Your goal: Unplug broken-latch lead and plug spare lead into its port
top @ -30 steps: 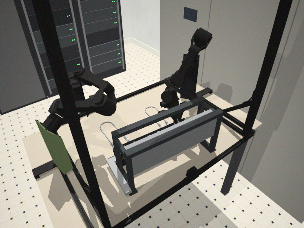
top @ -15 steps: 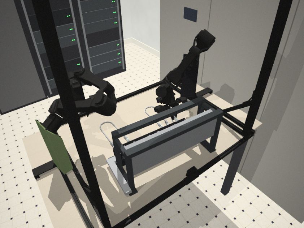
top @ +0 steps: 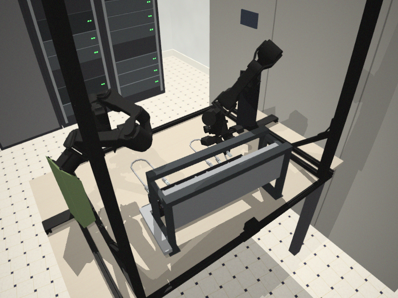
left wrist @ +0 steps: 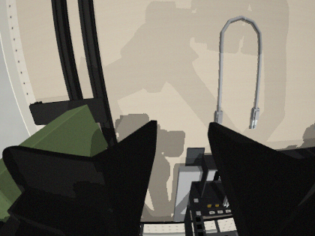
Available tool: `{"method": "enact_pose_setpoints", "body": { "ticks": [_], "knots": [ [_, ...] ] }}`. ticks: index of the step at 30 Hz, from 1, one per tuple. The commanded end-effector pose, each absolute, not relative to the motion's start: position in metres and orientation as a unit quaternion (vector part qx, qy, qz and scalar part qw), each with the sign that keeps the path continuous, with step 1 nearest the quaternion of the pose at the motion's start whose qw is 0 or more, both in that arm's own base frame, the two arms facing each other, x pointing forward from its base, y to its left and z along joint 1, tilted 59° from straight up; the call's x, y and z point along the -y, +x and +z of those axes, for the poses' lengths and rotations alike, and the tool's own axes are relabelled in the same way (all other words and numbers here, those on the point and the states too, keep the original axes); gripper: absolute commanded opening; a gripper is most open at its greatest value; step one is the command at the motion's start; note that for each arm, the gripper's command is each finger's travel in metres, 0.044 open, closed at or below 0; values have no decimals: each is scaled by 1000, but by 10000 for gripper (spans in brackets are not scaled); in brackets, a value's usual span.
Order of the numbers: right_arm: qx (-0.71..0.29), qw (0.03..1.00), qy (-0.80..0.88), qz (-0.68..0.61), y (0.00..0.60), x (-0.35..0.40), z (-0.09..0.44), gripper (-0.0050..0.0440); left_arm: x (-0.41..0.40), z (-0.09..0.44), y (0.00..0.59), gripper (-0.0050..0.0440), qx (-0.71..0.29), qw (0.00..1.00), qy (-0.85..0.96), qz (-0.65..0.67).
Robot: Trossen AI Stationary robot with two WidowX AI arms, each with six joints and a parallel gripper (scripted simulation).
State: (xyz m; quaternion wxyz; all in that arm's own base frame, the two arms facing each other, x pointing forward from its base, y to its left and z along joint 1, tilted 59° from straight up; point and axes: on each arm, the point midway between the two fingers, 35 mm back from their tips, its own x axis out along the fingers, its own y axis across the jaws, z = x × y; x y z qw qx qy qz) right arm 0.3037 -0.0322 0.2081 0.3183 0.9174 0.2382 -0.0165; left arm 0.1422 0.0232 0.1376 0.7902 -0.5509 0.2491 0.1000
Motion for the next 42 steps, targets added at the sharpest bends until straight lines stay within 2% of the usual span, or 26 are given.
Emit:
{"method": "enact_pose_setpoints", "body": {
  "ticks": [1,5,6,39,40,42],
  "knots": [
    [-235,317,918,-20,303,35,206,55,-23,138,142,176,-249,790,-551,100],
    [-235,317,918,-20,303,35,206,55,-23,138,142,176,-249,790,-551,100],
    [-238,318,918,-17,301,26,151,55,-23,138,142,176,-249,790,-551,100],
    [-240,326,914,-5,307,12,170,55,-23,138,142,176,-249,790,-551,100],
    [-242,329,913,-1,328,8,158,55,-23,138,142,176,-249,790,-551,100],
    [-242,329,913,-1,328,8,158,55,-23,138,142,176,-249,790,-551,100]
  ]
}}
